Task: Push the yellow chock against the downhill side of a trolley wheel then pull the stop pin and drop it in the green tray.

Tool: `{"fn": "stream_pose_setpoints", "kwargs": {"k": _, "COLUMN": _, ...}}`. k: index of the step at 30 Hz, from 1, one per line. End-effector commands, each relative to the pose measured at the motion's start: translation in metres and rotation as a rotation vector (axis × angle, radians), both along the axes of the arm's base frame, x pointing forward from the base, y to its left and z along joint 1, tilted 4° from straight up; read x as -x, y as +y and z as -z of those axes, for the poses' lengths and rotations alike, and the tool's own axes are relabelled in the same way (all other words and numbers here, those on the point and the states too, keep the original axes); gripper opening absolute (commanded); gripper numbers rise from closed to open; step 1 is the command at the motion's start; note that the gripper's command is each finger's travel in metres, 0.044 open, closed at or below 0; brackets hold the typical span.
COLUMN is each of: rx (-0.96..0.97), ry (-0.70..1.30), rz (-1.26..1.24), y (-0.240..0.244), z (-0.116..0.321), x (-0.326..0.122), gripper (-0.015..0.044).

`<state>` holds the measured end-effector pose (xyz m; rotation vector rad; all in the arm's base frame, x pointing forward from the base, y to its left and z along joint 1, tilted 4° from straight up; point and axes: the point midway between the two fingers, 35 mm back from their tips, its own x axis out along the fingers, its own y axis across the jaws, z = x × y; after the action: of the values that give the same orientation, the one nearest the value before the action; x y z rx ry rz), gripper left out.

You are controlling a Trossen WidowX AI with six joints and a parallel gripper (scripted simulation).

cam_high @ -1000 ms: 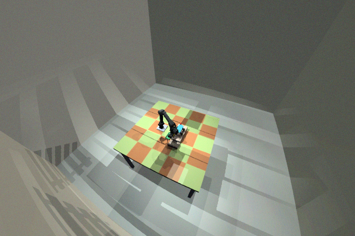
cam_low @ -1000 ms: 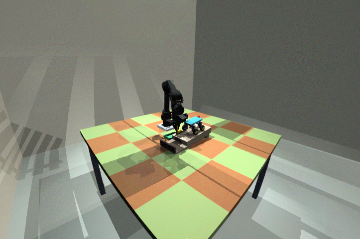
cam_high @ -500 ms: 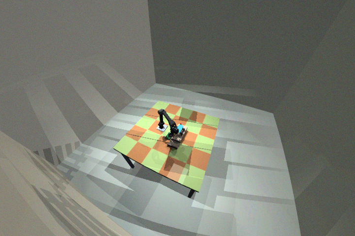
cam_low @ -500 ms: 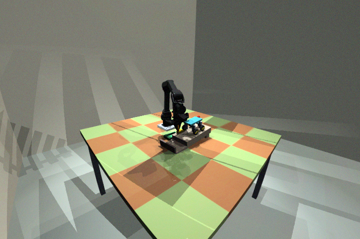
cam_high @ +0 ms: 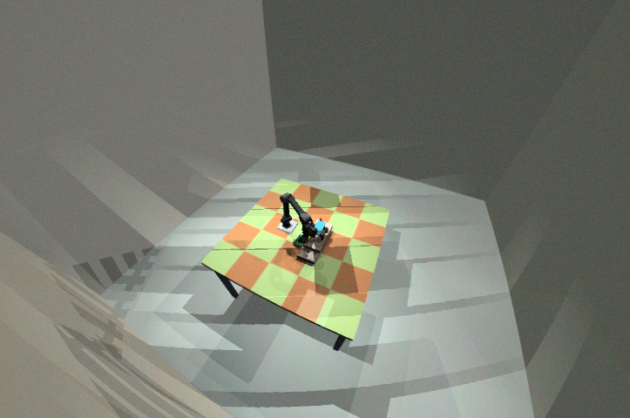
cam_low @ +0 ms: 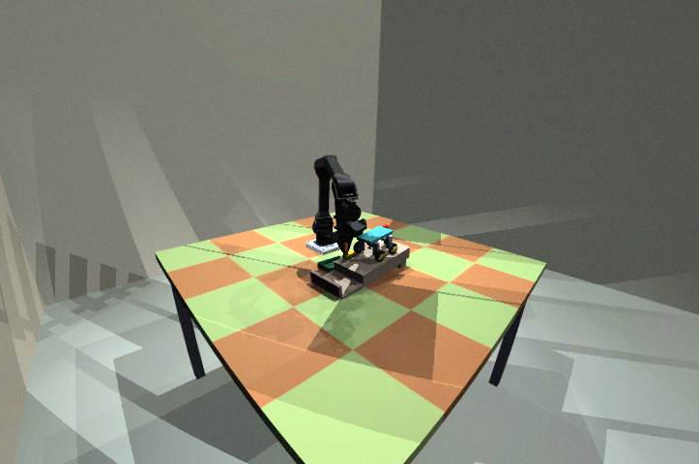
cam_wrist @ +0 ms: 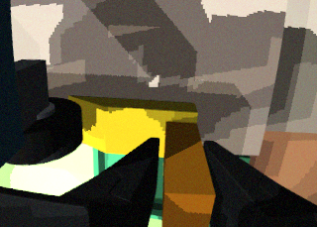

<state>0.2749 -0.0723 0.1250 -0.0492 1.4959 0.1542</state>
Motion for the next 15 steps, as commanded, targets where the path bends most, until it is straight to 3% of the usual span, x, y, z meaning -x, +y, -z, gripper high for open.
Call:
{"fn": "stream_pose_setpoints", "kwargs": {"k": 1, "rx": -0.001, "ry": 0.000, "rz": -0.001, "y": 0.000, "z": 0.000, "x": 0.000, "gripper": 0.0184}}
{"fn": "stream_pose_setpoints", "kwargs": {"k": 15, "rx": -0.009, "ry": -0.003, "rz": 0.000, "y": -0.003, "z": -0.032, "x": 0.004, "gripper": 0.0190}}
